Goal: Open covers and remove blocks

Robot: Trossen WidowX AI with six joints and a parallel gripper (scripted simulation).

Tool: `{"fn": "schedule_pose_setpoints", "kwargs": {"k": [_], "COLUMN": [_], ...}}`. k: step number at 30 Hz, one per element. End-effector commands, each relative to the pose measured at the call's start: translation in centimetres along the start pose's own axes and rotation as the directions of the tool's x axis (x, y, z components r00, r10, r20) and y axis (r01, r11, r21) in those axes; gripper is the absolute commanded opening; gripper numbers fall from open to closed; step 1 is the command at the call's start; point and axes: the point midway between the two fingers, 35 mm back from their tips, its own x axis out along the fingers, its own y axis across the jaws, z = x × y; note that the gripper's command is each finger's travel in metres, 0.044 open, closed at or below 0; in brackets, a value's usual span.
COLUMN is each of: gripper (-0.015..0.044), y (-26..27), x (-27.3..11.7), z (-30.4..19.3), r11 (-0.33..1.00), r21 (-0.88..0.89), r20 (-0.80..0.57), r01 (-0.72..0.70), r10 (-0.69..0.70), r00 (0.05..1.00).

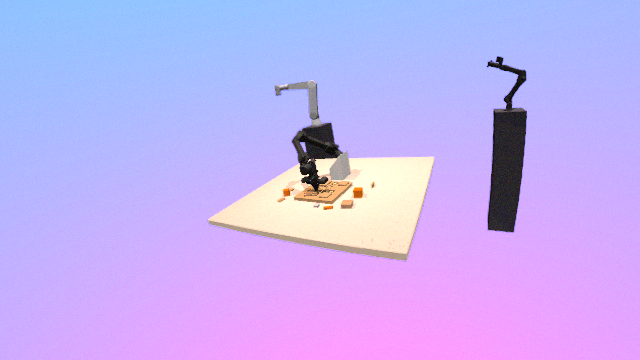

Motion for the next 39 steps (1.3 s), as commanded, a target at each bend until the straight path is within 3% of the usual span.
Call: {"fn": "schedule_pose_setpoints", "kwargs": {"k": [1,39], "gripper": [0.0000,0.0000], "y": [0.3,1.6], "x": [0.0,-2.3], "z": [0.5,2.5], "r11": [1.000,1.000], "r21": [0.006,0.007], "r20": [0.002,0.004], "r01": [0.002,-0.001], "r10": [-0.002,0.001], "r00": [1.000,1.000]}}
